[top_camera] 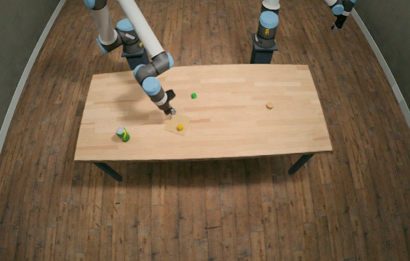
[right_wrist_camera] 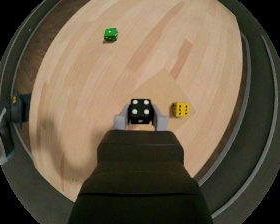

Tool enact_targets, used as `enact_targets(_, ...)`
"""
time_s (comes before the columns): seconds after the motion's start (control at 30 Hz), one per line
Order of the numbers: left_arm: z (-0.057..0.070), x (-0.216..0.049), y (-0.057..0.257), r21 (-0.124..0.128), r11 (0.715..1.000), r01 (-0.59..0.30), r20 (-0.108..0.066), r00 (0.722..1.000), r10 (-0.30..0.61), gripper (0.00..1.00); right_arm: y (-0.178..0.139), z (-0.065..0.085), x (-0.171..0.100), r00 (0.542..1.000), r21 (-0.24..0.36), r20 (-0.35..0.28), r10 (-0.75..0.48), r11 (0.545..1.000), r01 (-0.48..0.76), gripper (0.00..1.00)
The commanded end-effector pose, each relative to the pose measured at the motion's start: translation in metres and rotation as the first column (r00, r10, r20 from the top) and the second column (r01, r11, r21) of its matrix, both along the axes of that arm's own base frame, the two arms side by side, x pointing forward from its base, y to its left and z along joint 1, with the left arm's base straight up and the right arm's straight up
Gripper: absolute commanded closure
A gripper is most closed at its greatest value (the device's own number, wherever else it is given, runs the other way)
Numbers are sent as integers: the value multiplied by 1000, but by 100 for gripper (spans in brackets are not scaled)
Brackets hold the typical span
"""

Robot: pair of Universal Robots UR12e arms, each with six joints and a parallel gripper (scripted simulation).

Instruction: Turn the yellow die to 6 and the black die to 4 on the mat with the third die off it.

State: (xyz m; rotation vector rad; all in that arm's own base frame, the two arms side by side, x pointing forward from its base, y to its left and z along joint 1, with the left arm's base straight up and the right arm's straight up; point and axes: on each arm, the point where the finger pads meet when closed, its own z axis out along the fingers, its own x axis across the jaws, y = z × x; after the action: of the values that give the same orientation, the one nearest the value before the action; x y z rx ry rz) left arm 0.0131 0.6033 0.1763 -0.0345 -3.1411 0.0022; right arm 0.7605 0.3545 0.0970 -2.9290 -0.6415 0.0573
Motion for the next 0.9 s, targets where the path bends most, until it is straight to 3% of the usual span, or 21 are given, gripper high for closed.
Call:
enact_targets(0.0,1,0,1,2,1000,0,0,1000,0,0,0,1,1,1000,44,-18,0,999,0,43)
enact_targets(0.17,1,0,1,2,1000,0,0,1000,0,0,-1,3,2,999,101,-40,2,995,2,43)
enact_targets(0.5,1,0,1,2,1000,0,0,1000,0,0,-1,2,1,999,125,-52,4,992,3,43)
enact_targets(0.87,1,0,1,2,1000,0,0,1000,0,0,-3,1,2,990,306,-137,21,952,22,43)
